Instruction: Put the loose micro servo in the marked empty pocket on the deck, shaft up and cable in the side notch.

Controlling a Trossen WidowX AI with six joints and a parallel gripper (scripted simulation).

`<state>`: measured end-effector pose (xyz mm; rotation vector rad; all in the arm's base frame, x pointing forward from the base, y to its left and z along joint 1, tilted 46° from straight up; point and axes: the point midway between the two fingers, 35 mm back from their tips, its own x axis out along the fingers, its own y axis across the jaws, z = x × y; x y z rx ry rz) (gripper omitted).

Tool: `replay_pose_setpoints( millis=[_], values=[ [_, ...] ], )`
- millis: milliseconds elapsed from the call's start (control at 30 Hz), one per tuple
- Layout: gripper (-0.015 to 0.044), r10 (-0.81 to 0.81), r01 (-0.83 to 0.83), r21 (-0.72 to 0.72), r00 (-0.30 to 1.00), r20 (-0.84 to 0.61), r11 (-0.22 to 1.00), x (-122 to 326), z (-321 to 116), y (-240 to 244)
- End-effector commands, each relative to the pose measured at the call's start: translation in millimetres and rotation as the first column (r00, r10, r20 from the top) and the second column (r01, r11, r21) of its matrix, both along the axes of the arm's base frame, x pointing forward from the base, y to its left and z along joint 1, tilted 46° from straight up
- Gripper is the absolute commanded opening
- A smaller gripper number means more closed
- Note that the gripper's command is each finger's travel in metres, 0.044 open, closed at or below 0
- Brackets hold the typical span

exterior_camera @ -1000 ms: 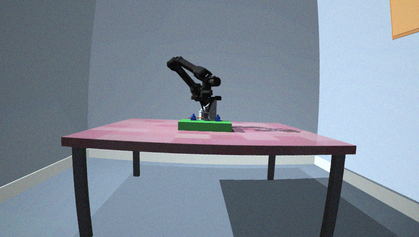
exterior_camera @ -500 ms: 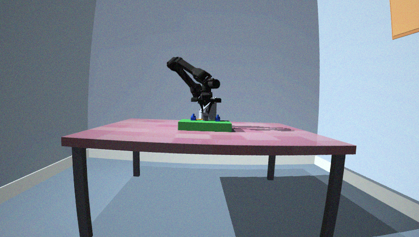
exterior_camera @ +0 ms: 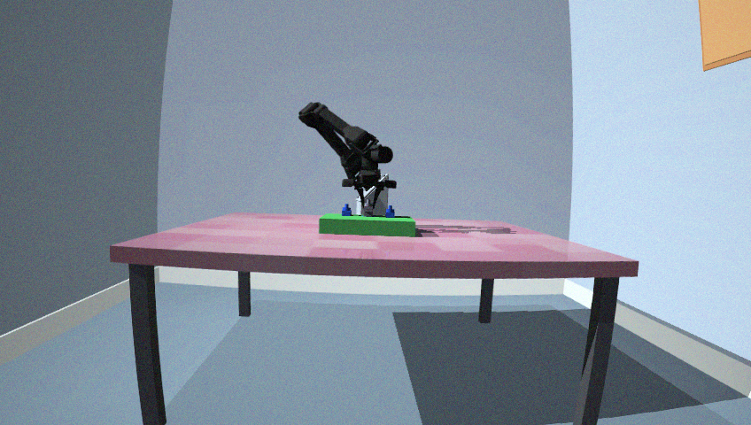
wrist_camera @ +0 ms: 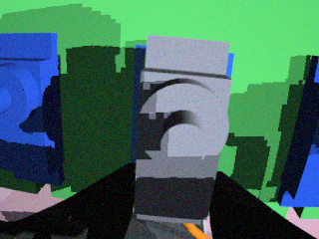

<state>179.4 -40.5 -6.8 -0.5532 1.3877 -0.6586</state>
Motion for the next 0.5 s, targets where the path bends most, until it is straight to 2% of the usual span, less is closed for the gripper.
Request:
replay_pose_setpoints(
  millis=[0, 467],
  values=[
    [0.0000, 0.007, -0.007, -0.006, 1.000, -0.003, 1.000, 0.5, -3.0, -2.6],
    [0.0000, 0.007, -0.007, -0.006, 1.000, -0.003, 1.000, 1.2, -12.3, -12.2]
  ],
)
